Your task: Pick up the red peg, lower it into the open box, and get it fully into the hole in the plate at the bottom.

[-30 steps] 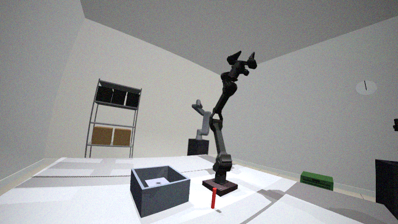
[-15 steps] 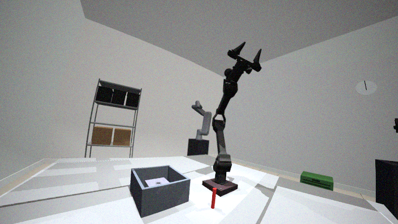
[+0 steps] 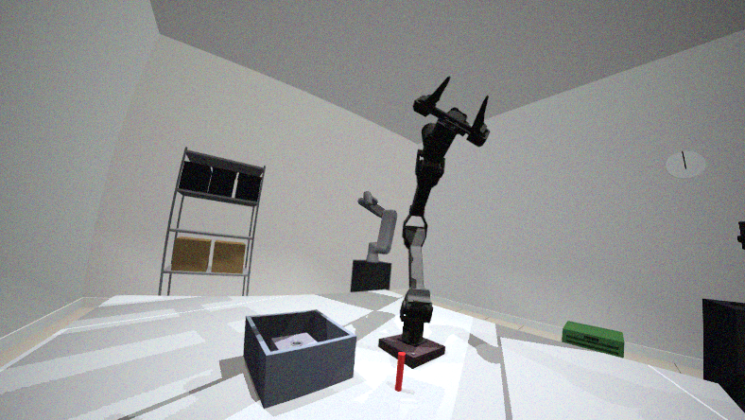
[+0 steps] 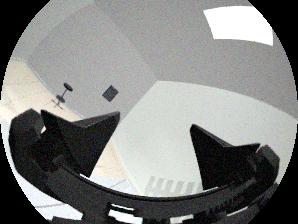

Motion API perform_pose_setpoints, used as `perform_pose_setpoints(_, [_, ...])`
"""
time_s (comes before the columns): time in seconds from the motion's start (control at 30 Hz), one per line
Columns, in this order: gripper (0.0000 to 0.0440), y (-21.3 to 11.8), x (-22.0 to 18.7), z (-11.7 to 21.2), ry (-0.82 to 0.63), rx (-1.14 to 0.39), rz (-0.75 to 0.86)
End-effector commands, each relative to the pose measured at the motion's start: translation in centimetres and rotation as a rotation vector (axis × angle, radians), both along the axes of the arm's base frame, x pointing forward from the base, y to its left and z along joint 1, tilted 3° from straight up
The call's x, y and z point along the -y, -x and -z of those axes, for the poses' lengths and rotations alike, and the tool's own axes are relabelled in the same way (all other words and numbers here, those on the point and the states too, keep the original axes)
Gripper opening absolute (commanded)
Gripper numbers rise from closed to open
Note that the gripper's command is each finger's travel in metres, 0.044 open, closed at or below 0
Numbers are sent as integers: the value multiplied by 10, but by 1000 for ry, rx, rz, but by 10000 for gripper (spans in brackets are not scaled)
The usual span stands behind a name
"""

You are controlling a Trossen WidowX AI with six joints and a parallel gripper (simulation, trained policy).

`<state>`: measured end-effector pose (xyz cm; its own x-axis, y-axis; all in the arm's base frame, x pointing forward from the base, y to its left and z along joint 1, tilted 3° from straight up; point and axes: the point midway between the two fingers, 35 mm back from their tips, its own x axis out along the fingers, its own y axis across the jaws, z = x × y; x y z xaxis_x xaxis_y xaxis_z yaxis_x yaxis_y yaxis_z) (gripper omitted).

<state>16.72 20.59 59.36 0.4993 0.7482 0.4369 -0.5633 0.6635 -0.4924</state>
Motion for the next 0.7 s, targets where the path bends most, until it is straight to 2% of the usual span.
perform_pose_setpoints(0.0, [440, -21, 2, 26, 22, -141, 39])
perform_pose_setpoints(0.33, [440, -62, 14, 92, 49, -472, 148])
perform_pose_setpoints(0.67, [440, -88, 36, 159, 43, -797, 279])
